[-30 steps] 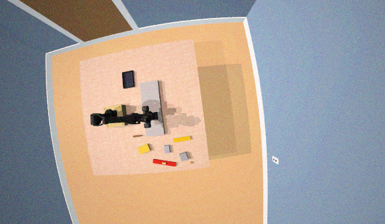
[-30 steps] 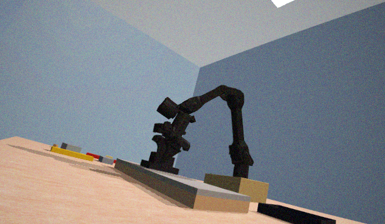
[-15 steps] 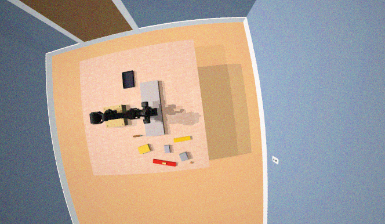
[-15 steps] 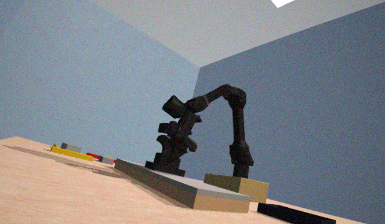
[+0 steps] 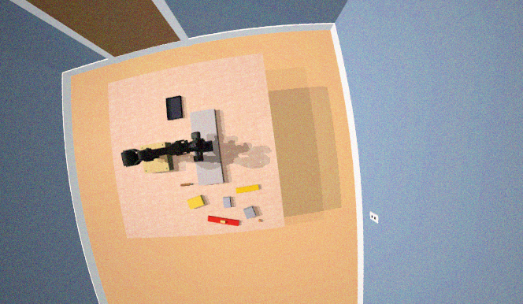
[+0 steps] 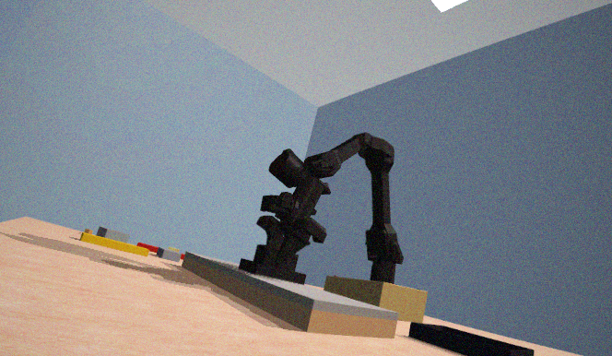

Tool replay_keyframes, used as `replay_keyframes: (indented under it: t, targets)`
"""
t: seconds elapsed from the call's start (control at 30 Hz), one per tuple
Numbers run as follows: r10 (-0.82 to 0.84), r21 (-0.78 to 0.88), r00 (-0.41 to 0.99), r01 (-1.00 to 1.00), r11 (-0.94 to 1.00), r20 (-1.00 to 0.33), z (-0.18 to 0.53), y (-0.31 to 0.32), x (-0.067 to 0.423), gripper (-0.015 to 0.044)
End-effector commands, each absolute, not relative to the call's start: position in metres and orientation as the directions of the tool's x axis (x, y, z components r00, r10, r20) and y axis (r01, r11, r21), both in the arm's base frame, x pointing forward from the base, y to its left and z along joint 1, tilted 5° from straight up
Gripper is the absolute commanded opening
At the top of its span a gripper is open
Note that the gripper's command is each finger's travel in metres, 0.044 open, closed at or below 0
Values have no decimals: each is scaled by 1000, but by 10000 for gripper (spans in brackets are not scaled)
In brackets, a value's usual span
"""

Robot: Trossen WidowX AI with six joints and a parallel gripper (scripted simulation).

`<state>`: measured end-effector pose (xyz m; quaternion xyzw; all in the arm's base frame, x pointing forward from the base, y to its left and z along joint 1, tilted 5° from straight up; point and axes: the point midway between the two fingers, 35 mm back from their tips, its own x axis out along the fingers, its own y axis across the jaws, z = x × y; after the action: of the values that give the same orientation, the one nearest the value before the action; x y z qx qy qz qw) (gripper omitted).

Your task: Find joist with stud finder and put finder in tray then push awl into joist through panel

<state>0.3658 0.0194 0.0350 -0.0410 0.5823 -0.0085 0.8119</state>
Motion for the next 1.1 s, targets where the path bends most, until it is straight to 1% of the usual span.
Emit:
replay_keyframes:
  t: [0.0,1.07]
  targets:
    - [-61,-75,319,-33,997,-946,33,29,365,0]
    - [-53,-67,319,-33,997,-946,28,108,362,0]
